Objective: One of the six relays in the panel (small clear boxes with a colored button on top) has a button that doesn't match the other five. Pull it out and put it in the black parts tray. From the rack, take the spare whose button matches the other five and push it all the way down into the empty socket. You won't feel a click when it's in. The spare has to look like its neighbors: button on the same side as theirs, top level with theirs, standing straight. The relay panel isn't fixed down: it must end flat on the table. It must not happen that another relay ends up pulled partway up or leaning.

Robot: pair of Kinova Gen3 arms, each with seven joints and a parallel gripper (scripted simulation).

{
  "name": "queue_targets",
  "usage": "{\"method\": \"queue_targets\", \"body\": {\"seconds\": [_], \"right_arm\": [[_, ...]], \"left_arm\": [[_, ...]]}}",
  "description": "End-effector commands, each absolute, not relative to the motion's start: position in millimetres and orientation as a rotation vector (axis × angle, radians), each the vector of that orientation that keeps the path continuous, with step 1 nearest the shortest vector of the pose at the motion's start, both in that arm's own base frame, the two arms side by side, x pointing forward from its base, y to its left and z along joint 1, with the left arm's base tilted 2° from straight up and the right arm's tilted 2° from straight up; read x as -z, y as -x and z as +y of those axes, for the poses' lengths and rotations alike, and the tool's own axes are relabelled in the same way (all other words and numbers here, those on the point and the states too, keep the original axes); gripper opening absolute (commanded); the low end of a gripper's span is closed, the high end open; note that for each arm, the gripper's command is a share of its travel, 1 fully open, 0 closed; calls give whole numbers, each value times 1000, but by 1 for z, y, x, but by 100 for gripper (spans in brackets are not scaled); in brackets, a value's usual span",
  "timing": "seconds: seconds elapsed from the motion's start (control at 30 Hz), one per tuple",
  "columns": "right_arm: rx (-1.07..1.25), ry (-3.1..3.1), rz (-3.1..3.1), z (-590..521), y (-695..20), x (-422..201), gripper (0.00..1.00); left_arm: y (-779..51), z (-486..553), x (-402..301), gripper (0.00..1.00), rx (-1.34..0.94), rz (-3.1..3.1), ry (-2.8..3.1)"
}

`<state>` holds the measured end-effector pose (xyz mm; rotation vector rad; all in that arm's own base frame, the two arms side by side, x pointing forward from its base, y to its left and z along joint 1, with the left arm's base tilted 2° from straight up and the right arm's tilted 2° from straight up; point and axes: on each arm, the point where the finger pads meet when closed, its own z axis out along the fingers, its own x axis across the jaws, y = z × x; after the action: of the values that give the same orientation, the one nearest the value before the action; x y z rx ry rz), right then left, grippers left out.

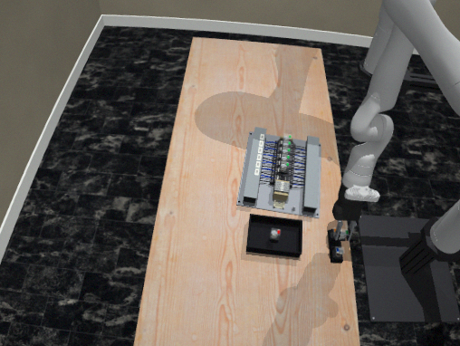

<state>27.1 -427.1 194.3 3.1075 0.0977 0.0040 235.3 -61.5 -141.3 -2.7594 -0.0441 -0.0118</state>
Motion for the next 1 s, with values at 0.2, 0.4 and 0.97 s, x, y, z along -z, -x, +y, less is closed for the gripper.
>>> {"method": "queue_targets", "body": {"seconds": [0.2, 0.4, 0.97], "right_arm": [[-5, -3106, 98, -428, -27, -195, 100], [-5, -3106, 98, -428, -27, -195, 100], [-5, -3106, 98, -428, -27, -195, 100]], "left_arm": [[-235, -62, 131, 0, 13, -45, 2760], [-235, -62, 119, 0, 13, -45, 2760], [-235, -63, 102, 0, 13, -44, 2760]]}}
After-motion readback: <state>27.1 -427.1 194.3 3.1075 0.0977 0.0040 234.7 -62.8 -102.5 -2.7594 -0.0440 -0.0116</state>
